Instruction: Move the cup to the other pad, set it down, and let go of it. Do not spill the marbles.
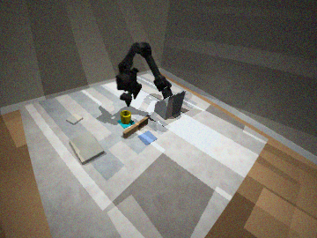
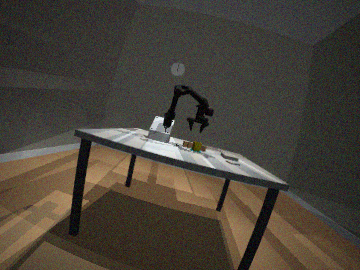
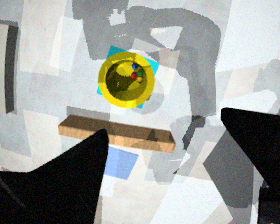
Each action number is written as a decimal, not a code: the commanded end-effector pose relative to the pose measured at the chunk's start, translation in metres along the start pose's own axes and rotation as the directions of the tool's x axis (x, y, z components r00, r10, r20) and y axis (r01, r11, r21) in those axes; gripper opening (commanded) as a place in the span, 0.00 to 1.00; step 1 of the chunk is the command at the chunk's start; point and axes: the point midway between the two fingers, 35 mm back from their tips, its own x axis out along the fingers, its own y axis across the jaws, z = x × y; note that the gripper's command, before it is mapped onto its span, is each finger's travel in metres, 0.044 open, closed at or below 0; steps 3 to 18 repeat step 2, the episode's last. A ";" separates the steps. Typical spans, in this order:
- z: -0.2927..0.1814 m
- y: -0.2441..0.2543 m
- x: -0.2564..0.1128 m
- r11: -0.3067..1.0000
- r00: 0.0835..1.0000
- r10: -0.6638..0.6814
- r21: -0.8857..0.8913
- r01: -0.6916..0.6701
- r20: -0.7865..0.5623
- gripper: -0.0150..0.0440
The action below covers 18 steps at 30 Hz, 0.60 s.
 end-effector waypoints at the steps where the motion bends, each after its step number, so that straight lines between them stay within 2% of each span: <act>1: 0.000 0.000 0.000 1.000 1.000 0.000 -0.001 0.000 0.000 1.00; 18: 0.000 0.000 0.000 1.000 1.000 0.000 -0.001 0.000 0.000 1.00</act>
